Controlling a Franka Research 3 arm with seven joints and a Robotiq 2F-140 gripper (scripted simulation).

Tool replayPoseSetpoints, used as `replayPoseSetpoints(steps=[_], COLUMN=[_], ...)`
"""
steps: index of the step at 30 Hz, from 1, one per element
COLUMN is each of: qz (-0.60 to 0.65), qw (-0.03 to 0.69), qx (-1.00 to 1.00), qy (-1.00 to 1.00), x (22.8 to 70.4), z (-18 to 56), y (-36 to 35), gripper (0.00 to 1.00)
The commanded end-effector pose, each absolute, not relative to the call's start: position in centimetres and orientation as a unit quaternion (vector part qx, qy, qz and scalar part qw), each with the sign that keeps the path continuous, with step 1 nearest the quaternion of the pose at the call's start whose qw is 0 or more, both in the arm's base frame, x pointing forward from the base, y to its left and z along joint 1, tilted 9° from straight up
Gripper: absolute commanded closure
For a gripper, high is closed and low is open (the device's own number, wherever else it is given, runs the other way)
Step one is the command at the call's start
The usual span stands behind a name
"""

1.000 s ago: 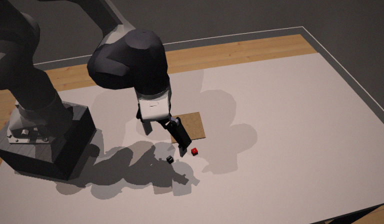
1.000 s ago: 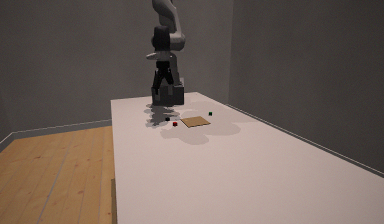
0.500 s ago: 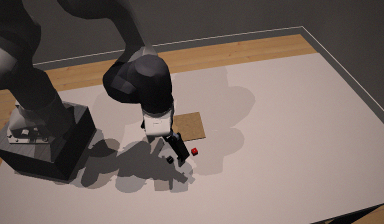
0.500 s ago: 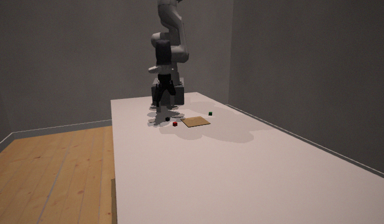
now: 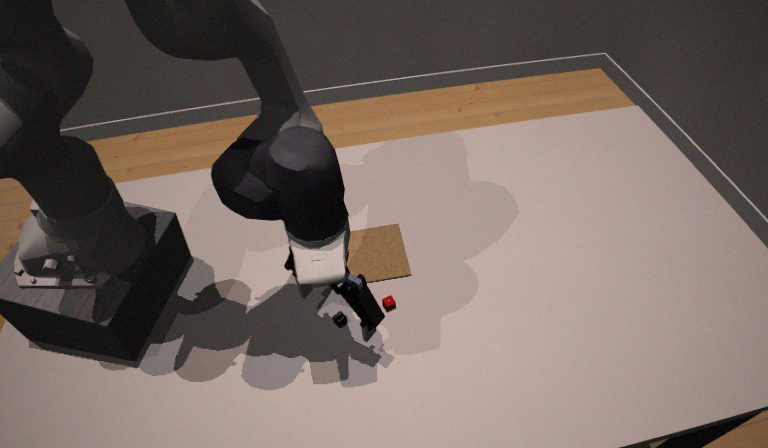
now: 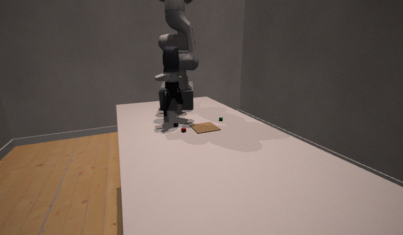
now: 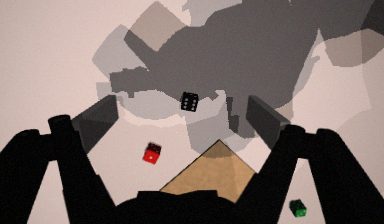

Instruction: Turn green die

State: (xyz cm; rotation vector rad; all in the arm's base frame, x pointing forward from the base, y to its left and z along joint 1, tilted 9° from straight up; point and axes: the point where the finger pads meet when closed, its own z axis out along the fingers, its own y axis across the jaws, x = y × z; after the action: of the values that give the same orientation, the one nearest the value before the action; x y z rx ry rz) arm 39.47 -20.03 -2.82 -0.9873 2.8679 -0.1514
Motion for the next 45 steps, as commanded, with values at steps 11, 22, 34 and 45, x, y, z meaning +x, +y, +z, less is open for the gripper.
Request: replayPoseSetpoints(steps=[11,22,34,45], qz=[-0.054,-0.054,-0.054,-0.054], qw=[0.054,0.054,0.054,0.054], qx=[-0.337,-0.337,-0.337,-0.337], qy=[0.938,0.938,0.938,0.938], x=[39.7,39.7,39.7,42.5], z=[-2.7,-2.7,-2.7,-2.3], y=[-20.2,-20.2,-20.2,-20.0], gripper=[0.00,0.00,0.00,0.00])
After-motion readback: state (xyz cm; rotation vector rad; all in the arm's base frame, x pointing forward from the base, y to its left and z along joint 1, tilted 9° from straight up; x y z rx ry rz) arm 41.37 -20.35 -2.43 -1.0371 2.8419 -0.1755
